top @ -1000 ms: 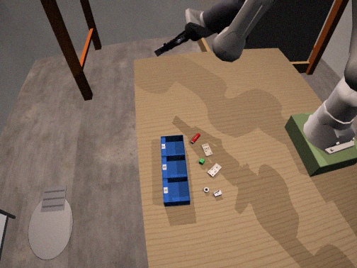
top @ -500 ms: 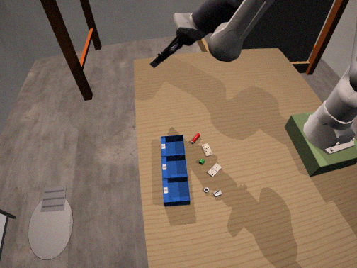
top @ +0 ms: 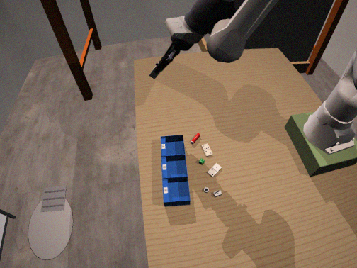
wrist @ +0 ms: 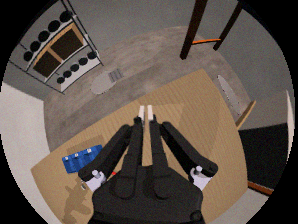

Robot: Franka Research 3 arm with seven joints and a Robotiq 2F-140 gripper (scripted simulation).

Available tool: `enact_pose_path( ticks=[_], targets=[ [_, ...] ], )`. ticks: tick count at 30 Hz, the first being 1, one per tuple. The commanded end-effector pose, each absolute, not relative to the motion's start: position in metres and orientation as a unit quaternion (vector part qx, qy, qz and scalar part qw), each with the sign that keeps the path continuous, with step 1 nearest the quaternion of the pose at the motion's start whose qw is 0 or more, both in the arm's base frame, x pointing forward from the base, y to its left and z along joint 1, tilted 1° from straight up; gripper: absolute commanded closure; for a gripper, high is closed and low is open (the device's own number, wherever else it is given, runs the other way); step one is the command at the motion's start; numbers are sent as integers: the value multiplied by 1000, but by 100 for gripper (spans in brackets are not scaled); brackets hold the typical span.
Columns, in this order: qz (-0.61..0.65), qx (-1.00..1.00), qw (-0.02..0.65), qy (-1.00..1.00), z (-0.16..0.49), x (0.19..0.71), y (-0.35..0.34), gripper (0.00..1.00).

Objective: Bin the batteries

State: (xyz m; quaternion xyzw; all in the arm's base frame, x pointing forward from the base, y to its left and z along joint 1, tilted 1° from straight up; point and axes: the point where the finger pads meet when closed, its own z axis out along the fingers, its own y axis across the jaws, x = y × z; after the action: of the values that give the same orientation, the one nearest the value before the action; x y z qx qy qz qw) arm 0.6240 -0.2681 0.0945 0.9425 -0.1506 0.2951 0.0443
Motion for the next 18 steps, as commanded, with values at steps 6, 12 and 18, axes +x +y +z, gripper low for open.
enact_pose_path(
  ticks=[6,12,18],
  targets=[
    [238,963,39,-124,90,613,-218,95],
    [210,971,35,-104,91,608,-195,95],
    [191,977,33,-90,93,602,-171,95]
  ],
)
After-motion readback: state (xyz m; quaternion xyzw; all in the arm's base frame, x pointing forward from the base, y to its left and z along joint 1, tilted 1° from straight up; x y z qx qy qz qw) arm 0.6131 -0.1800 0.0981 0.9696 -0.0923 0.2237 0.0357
